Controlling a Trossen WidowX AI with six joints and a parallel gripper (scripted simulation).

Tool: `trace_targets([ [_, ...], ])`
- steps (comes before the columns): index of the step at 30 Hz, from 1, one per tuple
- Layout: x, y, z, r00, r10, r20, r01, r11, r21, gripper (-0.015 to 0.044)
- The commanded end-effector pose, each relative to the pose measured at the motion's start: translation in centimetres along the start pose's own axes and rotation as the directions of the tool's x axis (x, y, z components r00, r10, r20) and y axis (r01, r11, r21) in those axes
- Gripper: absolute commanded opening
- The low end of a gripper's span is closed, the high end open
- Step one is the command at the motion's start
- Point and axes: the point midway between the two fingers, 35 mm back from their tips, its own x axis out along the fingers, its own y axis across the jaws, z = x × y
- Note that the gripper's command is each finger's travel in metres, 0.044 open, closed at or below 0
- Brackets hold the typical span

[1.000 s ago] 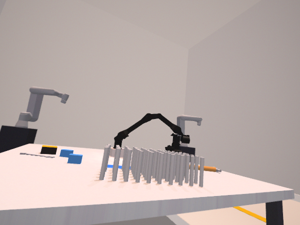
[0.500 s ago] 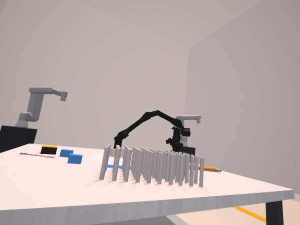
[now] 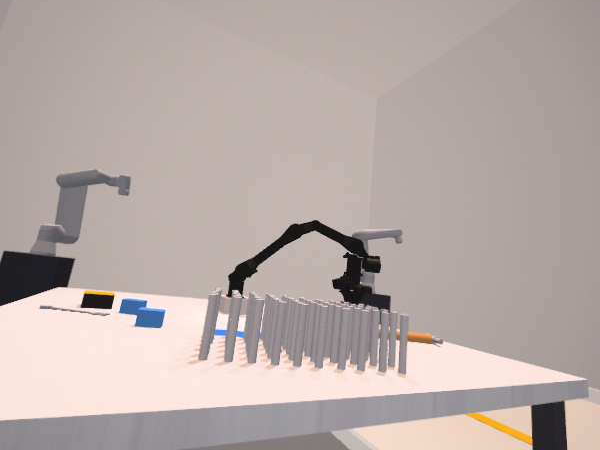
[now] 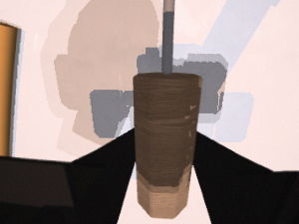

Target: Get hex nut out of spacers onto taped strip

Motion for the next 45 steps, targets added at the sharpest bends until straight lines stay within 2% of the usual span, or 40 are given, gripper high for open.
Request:
trace_targets([
  [1,0.0,0.0,0.0,1.000,0.001,-0.002,-0.001,0.990,-0.141,0.0000],
  [8,0.2,0.1,0.0,1.000,0.002,-0.002,-0.002,0.929,-0.370,0.0000],
  [18,0.4,0.1,-0.1,1.000,0.003,-0.003,-0.004,0.768,-0.641,0.0000],
  [28,0.6,0.1,-0.1,1.000,0.002,-0.003,-0.004,0.765,-0.644,0.0000],
  [45,3.4,0.1,-0.1,1.000,0.001,-0.001,-0.001,0.768,-0.640,0.0000],
])
